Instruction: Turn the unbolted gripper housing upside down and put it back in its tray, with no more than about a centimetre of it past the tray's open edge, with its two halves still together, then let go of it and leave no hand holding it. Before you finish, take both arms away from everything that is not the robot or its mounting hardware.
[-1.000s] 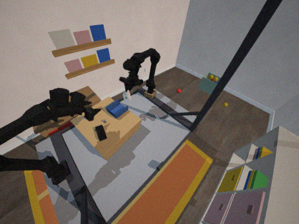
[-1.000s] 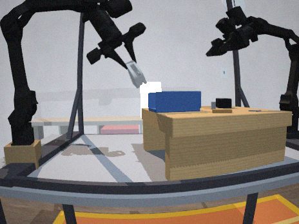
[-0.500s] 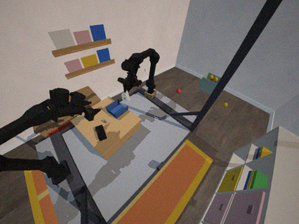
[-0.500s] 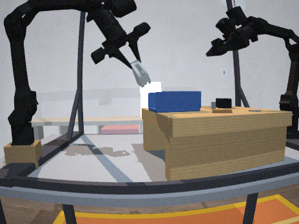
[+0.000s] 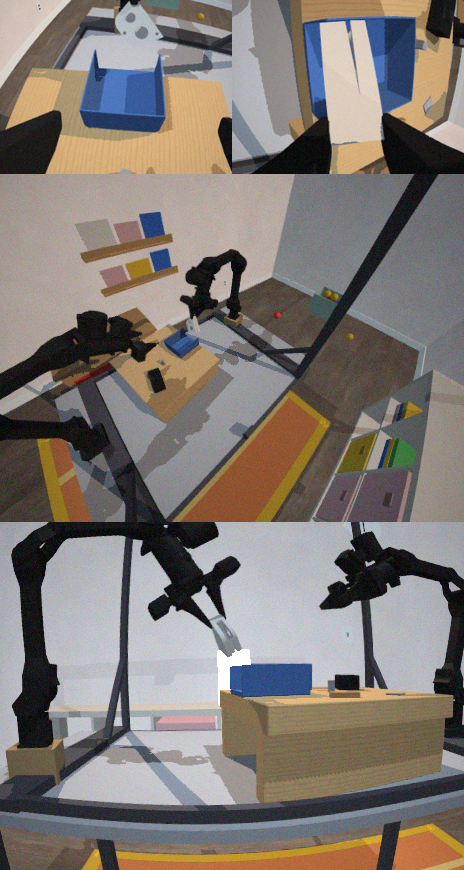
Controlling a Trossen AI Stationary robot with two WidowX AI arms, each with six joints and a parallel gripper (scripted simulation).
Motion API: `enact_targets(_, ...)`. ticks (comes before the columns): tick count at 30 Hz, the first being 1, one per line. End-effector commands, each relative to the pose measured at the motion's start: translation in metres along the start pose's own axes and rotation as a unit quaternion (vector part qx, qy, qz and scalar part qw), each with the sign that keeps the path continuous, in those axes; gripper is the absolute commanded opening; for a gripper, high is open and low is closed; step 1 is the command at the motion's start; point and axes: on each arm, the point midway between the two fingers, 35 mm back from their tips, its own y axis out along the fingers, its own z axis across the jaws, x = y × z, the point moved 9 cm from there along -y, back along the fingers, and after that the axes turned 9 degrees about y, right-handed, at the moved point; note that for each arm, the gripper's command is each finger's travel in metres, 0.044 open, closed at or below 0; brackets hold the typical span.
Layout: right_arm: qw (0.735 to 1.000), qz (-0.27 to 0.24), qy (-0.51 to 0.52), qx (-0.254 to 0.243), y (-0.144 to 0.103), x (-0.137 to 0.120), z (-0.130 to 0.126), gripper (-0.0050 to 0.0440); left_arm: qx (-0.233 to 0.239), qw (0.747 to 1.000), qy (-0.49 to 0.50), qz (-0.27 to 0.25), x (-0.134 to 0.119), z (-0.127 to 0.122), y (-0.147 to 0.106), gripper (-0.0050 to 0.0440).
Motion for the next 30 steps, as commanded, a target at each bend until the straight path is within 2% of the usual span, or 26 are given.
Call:
enact_targets(1,1.0,-0.005,-0.001,-0.013,-0.004,0.001,-0.008,0.011,0.0,1.0,-0.004,-0.013,0.005,0.001,-0.007,0.0439)
enact_targets(30,1.0,-0.005,-0.001,-0.014,0.007,0.002,-0.03,0.011,0.0,1.0,-0.004,-0.013,0.005,0.001,-0.007,0.0439)
